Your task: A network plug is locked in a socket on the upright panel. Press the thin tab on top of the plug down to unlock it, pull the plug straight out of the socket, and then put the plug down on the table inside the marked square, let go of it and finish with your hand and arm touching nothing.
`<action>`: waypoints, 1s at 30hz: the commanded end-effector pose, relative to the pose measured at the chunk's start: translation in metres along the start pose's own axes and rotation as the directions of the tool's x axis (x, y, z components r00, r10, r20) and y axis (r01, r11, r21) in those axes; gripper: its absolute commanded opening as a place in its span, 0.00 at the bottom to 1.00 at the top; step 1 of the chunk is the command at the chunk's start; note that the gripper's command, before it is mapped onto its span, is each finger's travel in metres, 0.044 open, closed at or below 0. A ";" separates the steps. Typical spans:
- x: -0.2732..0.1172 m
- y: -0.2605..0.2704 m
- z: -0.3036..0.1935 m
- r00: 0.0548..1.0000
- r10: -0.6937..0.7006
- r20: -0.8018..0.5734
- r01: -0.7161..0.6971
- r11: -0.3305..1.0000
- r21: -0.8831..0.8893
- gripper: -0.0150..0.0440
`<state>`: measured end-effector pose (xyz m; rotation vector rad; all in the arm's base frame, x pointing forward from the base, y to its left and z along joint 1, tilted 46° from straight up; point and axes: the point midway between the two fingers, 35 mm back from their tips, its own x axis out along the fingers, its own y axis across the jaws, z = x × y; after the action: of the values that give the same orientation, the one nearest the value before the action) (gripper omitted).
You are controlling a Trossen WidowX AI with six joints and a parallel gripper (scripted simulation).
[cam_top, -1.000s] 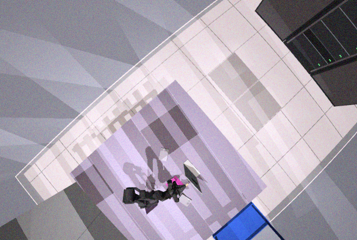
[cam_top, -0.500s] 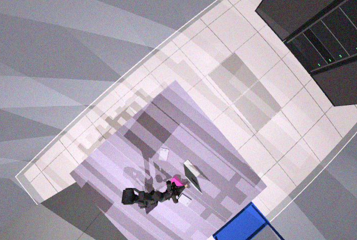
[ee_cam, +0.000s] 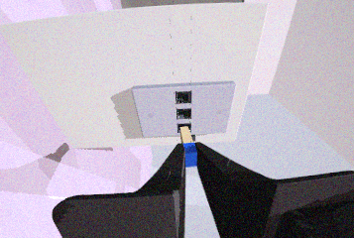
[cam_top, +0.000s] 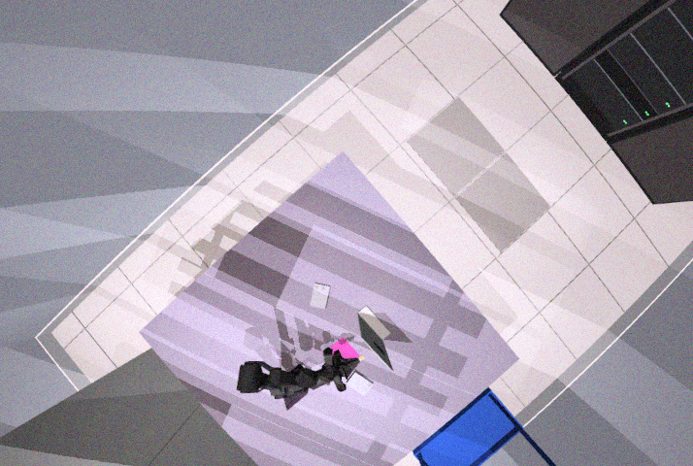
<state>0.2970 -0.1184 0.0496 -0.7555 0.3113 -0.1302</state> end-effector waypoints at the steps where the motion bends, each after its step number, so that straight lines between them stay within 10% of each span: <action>1: -0.001 -0.006 0.000 1.000 -0.006 0.005 0.006 1.000 -0.001 0.25; 30: -0.022 -0.049 -0.010 1.000 -0.005 0.021 0.006 1.000 -0.018 0.25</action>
<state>0.2717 -0.1543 0.0853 -0.7662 0.2735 -0.1453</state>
